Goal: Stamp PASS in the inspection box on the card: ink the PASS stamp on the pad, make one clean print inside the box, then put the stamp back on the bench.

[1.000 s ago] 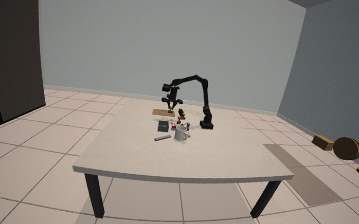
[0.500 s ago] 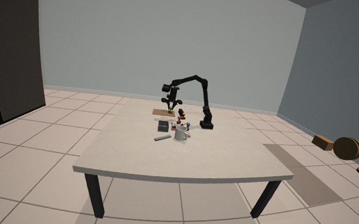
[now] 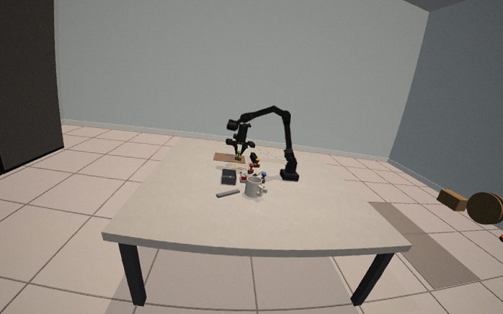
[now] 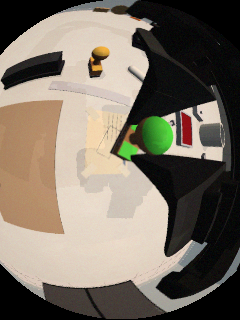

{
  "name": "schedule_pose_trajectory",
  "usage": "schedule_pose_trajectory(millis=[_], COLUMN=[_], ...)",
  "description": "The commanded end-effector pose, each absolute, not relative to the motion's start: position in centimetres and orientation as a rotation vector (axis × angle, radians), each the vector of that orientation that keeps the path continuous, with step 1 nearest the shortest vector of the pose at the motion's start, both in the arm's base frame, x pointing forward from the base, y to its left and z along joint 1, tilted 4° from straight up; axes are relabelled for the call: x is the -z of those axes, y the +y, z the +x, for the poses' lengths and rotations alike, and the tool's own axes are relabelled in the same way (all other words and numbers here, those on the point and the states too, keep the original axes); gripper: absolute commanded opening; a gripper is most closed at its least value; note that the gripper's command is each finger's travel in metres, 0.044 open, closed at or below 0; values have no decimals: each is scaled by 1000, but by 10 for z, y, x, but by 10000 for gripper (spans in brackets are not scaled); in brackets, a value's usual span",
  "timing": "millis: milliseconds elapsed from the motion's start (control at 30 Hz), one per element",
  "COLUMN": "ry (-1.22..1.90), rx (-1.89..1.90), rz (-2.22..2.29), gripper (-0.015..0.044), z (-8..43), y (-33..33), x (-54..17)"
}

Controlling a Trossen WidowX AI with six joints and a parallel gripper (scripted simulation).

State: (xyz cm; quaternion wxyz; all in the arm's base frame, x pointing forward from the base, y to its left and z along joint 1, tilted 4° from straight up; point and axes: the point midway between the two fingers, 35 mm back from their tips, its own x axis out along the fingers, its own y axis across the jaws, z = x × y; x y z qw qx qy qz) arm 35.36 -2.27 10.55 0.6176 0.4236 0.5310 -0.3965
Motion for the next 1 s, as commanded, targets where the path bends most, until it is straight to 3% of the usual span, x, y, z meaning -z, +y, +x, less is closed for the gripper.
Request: schedule_pose_trajectory(millis=[0,967], ry=[1220,1217], rx=[920,920], rz=[975,973], gripper=[0,0], z=[353,355], y=[-24,-25], x=[-102,-83])
